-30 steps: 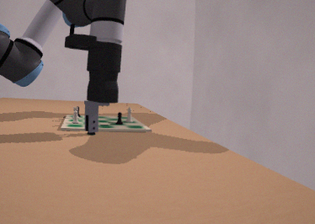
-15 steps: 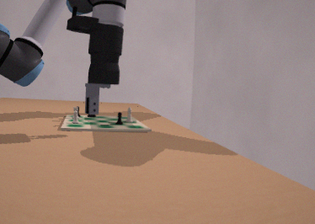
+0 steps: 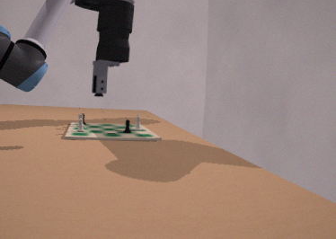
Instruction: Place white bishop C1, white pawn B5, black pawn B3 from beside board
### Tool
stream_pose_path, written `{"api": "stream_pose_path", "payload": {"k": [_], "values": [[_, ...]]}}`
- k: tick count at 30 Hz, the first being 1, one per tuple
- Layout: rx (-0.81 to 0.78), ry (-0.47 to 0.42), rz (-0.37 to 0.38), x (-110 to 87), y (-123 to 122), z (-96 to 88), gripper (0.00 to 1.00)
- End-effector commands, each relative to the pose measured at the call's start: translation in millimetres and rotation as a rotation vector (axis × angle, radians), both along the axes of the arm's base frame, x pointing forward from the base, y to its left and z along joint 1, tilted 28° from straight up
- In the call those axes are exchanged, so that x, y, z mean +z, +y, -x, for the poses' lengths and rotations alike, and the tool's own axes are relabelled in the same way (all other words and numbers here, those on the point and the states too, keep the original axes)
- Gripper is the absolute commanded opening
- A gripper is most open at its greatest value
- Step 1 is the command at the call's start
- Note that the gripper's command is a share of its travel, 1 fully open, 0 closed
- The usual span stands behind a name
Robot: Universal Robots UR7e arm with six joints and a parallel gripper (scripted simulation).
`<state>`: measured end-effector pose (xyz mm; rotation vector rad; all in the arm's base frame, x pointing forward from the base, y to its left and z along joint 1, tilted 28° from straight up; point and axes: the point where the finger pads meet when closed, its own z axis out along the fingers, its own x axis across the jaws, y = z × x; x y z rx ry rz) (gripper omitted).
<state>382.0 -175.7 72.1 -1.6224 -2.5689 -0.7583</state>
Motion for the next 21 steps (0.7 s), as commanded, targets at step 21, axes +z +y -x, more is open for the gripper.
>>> {"api": "stream_pose_path", "payload": {"k": [21], "values": [[-0.152, 0.071, -0.042, 26.2, 31, -11.6, 0.0]]}}
